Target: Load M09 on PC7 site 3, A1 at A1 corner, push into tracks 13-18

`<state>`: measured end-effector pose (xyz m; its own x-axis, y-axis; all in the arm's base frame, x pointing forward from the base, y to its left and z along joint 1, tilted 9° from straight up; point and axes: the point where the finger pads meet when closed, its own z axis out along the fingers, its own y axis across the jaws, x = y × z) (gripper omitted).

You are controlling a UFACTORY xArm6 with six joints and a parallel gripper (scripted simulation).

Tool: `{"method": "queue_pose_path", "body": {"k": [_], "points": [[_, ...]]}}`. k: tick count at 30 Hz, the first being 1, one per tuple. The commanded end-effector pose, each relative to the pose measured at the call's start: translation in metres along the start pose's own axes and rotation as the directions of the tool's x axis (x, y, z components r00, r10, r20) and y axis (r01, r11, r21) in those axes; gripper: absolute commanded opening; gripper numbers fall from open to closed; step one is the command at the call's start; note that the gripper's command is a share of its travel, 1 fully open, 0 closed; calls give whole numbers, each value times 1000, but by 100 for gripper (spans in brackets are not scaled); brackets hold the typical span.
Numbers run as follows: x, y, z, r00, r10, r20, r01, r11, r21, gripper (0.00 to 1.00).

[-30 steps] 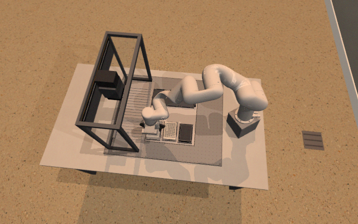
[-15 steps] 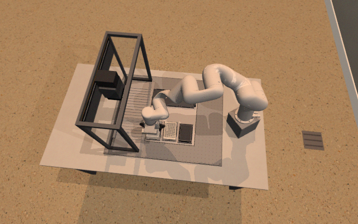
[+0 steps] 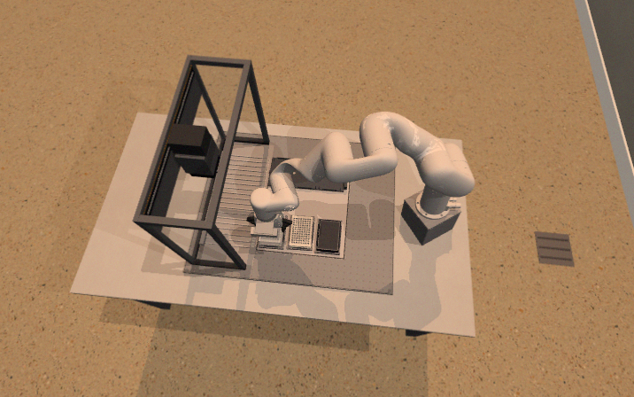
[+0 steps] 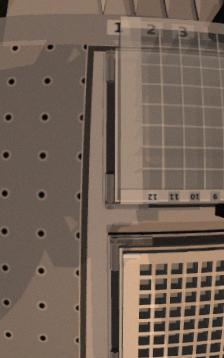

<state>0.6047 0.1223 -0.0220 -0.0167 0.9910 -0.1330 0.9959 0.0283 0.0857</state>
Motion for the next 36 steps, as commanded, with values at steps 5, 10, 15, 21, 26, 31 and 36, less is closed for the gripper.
{"method": "queue_pose_path", "body": {"k": [5, 10, 15, 21, 26, 31, 36], "points": [[0, 2, -8, 1000, 0, -1, 0, 1000, -5, 0], [0, 2, -10, 1000, 0, -1, 0, 1000, -5, 0], [0, 2, -10, 1000, 0, -1, 0, 1000, -5, 0], [0, 2, -16, 1000, 0, -1, 0, 1000, -5, 0], [0, 2, -25, 1000, 0, -1, 0, 1000, -5, 0], [0, 2, -30, 1000, 0, -1, 0, 1000, -5, 0], [0, 2, -38, 1000, 0, -1, 0, 1000, -5, 0]]}}
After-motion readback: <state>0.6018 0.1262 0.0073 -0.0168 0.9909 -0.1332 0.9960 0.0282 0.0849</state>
